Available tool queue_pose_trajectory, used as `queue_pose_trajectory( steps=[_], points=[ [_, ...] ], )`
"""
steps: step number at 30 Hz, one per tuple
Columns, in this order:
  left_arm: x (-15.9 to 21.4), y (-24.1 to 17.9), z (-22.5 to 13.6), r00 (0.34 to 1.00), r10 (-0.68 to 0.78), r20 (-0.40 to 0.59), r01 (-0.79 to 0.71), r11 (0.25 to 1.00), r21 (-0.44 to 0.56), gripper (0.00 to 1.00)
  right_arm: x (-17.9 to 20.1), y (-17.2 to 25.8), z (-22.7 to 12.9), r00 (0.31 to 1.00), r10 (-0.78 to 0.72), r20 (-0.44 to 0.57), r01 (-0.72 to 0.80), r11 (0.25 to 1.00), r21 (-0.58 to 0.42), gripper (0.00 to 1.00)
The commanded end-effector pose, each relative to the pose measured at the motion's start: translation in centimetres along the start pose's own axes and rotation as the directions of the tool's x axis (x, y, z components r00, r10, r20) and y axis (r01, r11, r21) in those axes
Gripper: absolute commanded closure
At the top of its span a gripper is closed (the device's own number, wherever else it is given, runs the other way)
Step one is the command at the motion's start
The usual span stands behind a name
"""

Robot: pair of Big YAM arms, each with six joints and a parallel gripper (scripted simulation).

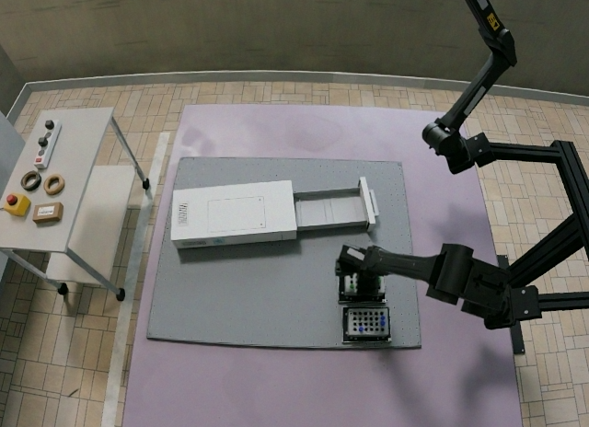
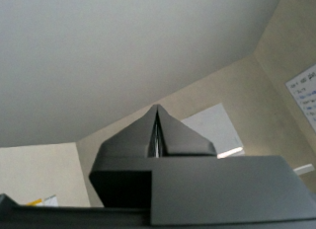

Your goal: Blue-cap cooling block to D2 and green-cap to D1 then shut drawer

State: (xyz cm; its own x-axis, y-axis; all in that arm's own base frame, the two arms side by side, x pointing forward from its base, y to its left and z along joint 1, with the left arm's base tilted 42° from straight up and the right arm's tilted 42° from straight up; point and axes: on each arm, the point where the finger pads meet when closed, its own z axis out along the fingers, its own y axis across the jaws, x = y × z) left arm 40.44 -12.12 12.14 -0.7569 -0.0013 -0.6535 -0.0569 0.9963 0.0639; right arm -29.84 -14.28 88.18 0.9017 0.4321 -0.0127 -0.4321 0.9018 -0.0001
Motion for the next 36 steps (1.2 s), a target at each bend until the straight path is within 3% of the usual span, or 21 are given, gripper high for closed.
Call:
queue_pose_trajectory(
  steps=[1,36],
  points=[
    [-3.27,-1.09,-1.77,0.997,-0.014,0.078,0.011,0.999,0.038,1.00,-1.19,-0.06,0.11,1.000,-0.001,0.018,0.001,1.000,-0.001,1.00],
    [-3.61,-0.90,-1.42,0.997,-0.019,0.077,0.016,0.999,0.034,1.00,-1.19,-0.06,0.11,1.000,-0.001,0.018,0.001,1.000,-0.001,1.00]
  ],
)
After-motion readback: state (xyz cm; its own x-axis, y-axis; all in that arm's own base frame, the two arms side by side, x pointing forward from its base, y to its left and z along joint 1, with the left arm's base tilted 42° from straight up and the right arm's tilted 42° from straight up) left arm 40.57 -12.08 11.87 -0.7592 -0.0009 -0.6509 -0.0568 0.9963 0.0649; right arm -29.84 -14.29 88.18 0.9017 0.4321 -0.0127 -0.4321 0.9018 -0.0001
